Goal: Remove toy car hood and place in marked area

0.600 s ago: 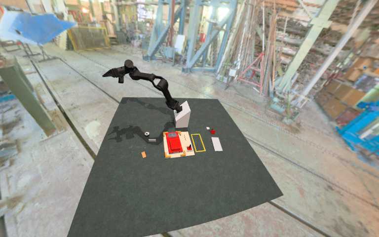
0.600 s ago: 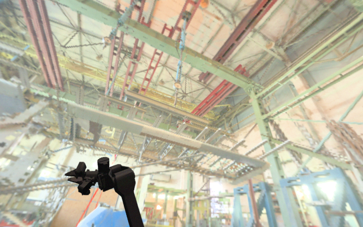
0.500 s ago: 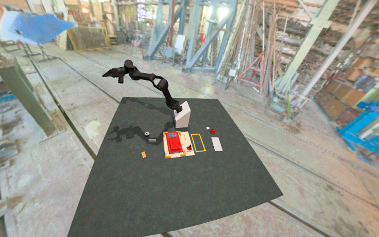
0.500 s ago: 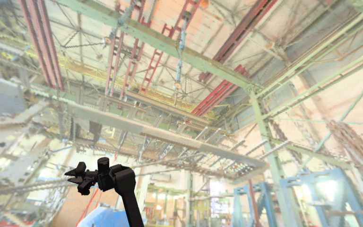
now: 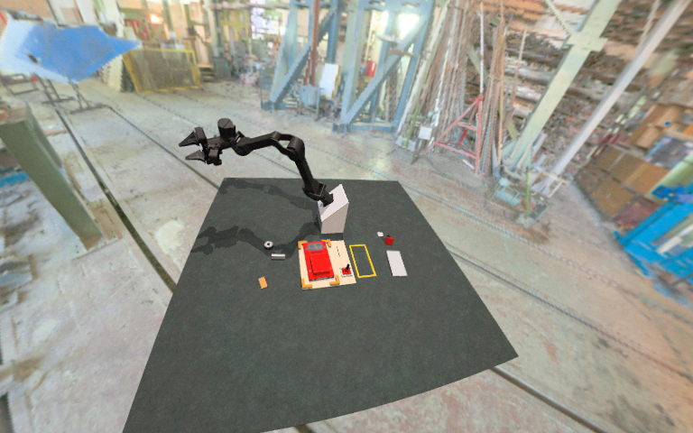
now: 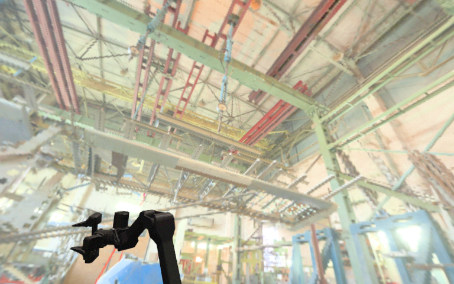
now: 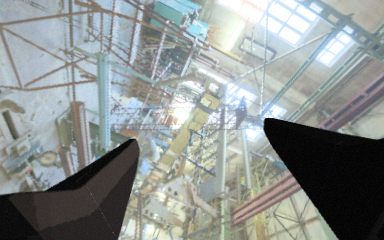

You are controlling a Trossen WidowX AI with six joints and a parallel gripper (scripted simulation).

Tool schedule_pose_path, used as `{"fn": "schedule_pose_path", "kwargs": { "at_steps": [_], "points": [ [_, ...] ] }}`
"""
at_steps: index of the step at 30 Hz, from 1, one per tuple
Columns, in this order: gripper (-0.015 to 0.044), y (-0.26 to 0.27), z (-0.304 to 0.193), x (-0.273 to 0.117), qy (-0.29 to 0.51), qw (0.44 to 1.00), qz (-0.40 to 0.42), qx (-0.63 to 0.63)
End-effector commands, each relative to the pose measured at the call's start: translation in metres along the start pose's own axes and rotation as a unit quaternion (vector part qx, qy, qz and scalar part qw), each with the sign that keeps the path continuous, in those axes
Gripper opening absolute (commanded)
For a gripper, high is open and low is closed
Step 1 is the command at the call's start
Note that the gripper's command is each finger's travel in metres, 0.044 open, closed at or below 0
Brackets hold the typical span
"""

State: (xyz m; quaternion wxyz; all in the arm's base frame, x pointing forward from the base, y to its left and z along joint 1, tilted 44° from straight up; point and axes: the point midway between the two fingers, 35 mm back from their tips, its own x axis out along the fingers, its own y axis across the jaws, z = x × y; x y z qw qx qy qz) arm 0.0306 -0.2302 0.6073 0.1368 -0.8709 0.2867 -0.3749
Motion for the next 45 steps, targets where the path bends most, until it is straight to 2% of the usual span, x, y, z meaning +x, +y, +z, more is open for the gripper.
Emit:
{"fn": "schedule_pose_path", "kwargs": {
  "at_steps": [1, 12, 16, 29, 45],
  "points": [
    [0.0440, 0.010, 0.009, 0.010, -0.001, 0.997, 0.002, 0.073],
    [0.0440, 0.059, 0.057, 0.045, -0.007, 0.946, 0.049, 0.320],
    [0.0440, 0.059, 0.081, 0.052, -0.026, 0.937, 0.058, 0.344],
    [0.0440, 0.085, 0.156, 0.074, -0.061, 0.854, 0.130, 0.499],
    [0.0440, 0.098, 0.314, 0.077, -0.092, 0.669, 0.313, 0.668]
  ]
}}
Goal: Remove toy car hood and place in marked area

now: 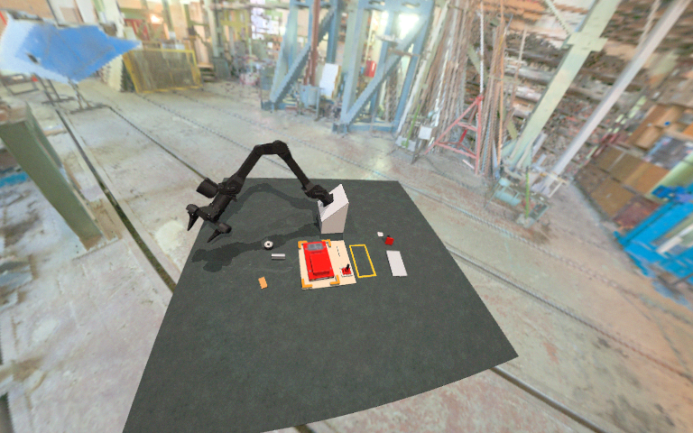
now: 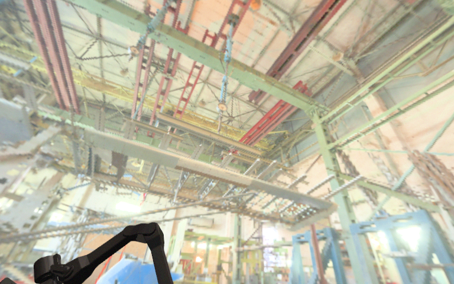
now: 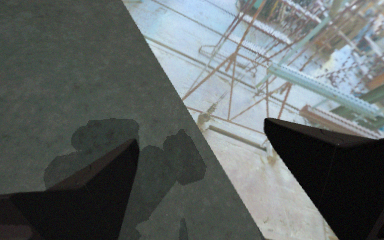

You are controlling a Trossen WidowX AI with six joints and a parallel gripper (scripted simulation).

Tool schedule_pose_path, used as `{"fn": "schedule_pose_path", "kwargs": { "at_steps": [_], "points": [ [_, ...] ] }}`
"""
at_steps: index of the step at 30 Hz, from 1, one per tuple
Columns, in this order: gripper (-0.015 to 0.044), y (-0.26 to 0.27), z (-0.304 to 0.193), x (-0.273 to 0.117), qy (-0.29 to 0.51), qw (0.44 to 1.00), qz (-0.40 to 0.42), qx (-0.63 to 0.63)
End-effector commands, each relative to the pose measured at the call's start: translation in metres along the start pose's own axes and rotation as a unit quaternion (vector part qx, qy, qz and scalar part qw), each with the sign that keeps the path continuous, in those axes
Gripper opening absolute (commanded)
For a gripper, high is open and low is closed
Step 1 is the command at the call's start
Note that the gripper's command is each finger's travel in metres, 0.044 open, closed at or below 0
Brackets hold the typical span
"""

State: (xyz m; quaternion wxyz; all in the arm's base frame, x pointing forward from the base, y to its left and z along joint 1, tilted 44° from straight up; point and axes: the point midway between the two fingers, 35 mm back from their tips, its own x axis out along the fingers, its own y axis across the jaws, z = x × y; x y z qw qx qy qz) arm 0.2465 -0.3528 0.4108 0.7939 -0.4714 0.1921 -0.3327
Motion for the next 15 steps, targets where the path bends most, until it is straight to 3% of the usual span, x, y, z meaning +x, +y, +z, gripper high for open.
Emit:
{"fn": "schedule_pose_path", "kwargs": {
  "at_steps": [1, 15],
  "points": [
    [0.0440, 0.033, 0.008, 0.012, 0.013, 0.998, 0.043, 0.046],
    [0.0440, 0.181, 0.046, 0.025, 0.104, 0.958, 0.215, 0.160]
  ]
}}
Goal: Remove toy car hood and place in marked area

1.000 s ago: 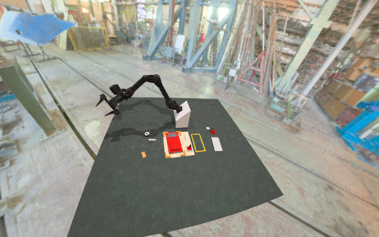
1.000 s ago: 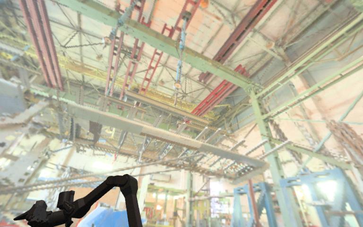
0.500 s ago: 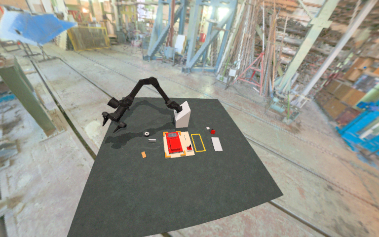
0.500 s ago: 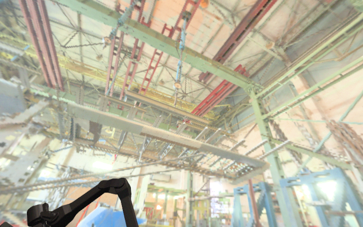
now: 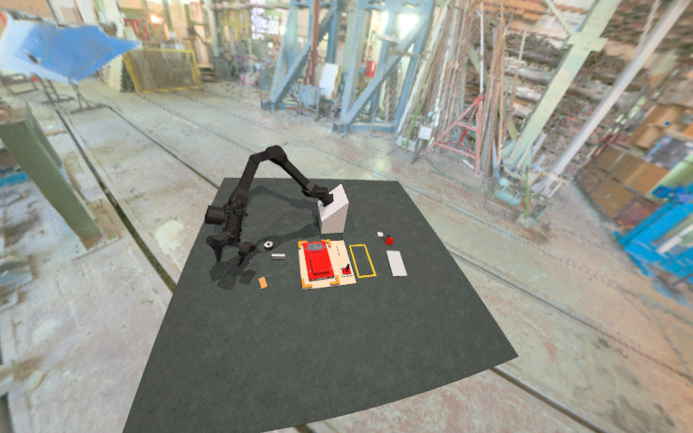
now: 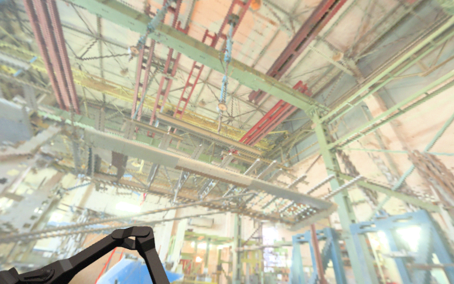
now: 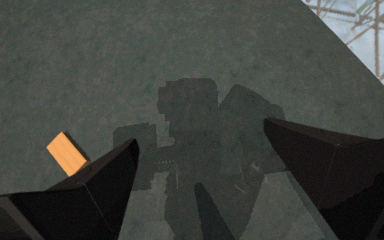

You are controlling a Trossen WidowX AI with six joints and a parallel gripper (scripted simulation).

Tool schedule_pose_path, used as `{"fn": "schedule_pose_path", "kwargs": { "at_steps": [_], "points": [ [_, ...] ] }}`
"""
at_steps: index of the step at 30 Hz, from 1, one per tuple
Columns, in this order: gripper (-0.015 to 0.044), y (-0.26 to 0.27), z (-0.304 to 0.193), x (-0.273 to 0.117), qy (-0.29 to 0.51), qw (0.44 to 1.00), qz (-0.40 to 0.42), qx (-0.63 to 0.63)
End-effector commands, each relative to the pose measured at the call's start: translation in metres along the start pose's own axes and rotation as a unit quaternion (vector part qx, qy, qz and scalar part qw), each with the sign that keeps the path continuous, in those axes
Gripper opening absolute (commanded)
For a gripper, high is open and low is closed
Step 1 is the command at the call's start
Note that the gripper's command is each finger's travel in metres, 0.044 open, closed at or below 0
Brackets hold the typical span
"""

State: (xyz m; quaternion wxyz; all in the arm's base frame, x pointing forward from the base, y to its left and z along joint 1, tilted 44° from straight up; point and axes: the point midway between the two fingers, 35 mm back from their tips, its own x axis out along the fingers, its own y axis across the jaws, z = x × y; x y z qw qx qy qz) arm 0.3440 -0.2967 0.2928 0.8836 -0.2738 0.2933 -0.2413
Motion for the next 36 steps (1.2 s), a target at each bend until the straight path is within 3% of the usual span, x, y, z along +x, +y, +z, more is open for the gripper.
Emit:
{"fn": "schedule_pose_path", "kwargs": {
  "at_steps": [1, 10, 19, 28, 36],
  "points": [
    [0.0440, 0.037, 0.000, 0.009, 0.030, 0.999, 0.036, 0.018],
    [0.0440, 0.135, -0.008, 0.015, 0.128, 0.985, 0.111, 0.034],
    [0.0440, 0.229, -0.024, -0.004, 0.233, 0.961, 0.146, -0.001],
    [0.0440, 0.304, -0.042, -0.044, 0.312, 0.937, 0.130, -0.083],
    [0.0440, 0.350, -0.054, -0.086, 0.333, 0.922, 0.076, -0.184]
  ]
}}
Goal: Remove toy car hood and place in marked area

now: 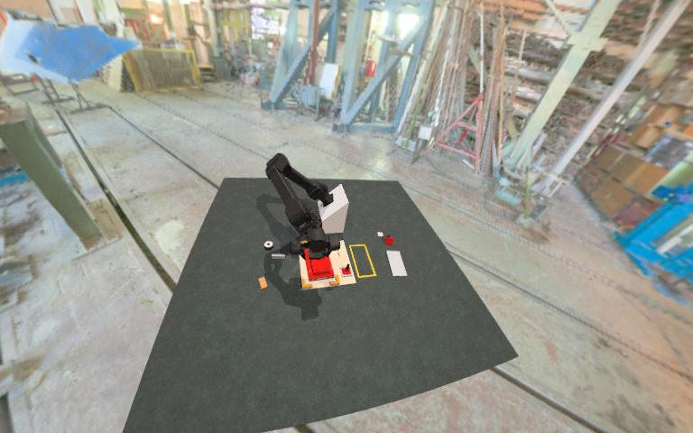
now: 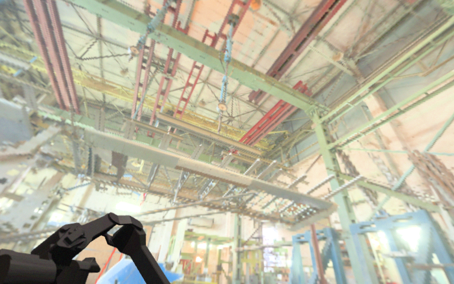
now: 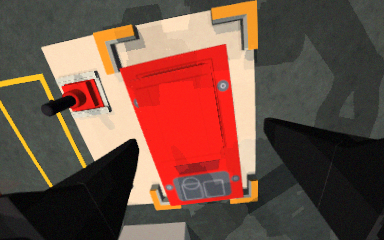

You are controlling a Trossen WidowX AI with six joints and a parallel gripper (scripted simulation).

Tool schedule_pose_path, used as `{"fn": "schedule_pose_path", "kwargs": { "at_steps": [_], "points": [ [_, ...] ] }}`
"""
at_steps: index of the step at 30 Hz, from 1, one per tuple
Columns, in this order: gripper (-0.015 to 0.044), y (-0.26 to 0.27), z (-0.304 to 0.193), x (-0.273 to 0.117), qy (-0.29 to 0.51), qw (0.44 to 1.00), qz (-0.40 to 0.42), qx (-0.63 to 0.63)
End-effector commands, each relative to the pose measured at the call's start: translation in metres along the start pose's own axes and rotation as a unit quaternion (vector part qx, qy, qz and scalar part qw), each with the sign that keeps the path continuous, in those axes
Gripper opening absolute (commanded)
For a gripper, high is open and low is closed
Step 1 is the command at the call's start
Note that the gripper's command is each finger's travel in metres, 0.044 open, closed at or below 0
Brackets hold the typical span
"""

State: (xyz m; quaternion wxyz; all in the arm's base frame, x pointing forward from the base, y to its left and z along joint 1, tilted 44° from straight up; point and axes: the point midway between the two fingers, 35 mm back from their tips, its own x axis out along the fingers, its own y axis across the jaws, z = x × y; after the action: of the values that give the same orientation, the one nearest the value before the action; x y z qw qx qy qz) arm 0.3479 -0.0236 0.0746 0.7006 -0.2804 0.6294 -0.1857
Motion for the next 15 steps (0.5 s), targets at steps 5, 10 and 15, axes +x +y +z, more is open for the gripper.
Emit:
{"fn": "schedule_pose_path", "kwargs": {
  "at_steps": [5, 10, 15],
  "points": [
    [0.0440, 0.0238, -0.0080, -0.0123, 0.009, 0.998, -0.046, -0.037],
    [0.0440, 0.0237, -0.0079, -0.0108, 0.009, 0.998, -0.046, -0.037],
    [0.0440, 0.0235, -0.0077, -0.0078, 0.009, 0.998, -0.046, -0.037]
  ]
}}
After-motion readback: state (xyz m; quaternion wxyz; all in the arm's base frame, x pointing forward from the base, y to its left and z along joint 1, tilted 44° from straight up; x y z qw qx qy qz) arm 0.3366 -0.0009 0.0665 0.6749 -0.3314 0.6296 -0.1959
